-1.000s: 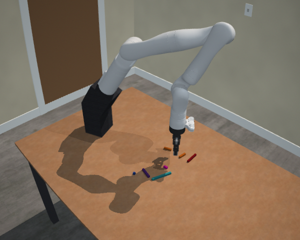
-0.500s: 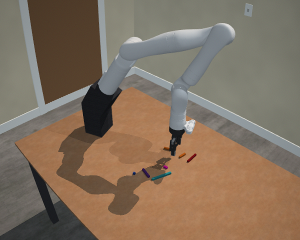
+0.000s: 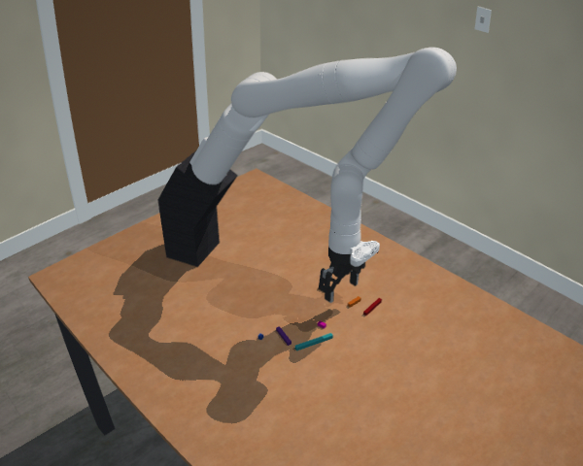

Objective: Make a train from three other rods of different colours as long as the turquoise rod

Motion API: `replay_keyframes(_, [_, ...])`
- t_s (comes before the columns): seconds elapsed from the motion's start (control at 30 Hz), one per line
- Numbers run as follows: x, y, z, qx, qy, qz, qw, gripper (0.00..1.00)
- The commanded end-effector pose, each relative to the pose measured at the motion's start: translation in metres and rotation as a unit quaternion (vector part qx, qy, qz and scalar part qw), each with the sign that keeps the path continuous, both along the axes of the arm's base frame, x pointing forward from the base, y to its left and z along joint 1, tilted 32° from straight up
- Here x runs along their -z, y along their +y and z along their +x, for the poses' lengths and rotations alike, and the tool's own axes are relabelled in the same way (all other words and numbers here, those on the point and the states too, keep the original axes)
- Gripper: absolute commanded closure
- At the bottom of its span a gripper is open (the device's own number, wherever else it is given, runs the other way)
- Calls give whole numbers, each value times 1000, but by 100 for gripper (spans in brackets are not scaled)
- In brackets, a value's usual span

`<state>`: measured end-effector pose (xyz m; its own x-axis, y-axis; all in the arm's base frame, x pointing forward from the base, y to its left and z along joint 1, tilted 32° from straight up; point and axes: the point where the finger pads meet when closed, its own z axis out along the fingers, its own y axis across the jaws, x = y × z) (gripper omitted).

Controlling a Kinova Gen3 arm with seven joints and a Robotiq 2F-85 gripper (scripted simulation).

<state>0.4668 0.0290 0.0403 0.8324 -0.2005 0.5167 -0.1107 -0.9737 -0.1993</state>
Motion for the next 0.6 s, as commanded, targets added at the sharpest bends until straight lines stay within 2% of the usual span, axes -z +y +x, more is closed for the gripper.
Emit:
replay_keyframes(0.0, [0,-5,1,38,4,22,999,0])
replay_keyframes(0.03, [0,-6,1,55,6,33,998,0])
replay_keyframes(0.1, [0,-6,1,55,6,33,998,0])
replay_keyframes(0.3, [2,-7,2,165,17,103,981,0])
replay_keyframes(0.43, [2,-8,3,241,26,152,958,0])
replay_keyframes(0.57, [3,-9,3,318,34,201,926,0])
